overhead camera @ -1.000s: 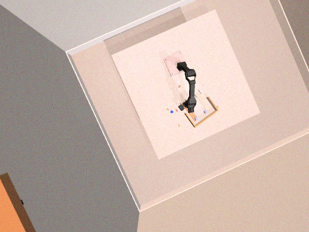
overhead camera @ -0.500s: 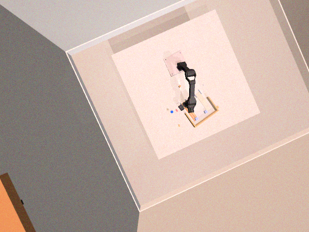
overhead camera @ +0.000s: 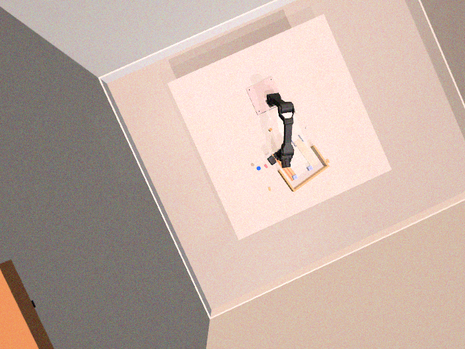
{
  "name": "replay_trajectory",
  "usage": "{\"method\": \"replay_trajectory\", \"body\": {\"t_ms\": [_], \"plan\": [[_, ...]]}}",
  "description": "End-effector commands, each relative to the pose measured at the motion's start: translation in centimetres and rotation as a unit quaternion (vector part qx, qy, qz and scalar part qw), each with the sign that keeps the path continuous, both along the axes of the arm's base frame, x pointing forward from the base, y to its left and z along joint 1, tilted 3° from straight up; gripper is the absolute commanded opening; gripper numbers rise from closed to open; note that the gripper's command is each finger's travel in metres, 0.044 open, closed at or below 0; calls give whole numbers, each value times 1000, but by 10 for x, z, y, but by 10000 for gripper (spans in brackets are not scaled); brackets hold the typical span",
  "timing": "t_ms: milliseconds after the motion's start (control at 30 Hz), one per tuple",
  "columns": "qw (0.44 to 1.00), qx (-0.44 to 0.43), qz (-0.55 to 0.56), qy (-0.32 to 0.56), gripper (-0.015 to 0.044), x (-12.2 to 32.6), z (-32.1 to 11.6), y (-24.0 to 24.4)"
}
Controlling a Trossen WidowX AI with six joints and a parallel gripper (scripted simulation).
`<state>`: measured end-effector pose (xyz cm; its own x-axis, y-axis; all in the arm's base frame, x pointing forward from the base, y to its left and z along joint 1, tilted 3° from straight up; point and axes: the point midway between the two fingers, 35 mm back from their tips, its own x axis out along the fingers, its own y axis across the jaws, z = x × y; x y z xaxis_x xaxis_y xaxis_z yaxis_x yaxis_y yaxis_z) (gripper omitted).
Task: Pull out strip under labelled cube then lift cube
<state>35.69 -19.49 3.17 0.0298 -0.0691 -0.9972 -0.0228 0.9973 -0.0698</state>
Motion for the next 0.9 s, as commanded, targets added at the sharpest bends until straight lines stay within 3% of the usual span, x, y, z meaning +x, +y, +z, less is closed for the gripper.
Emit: {"method": "replay_trajectory", "body": {"t_ms": [0, 867], "plan": [[1000, 2, -2, 10, 0, -12, -5, -1], [1000, 2, -2, 12, 0, -52, -6, -1]]}}
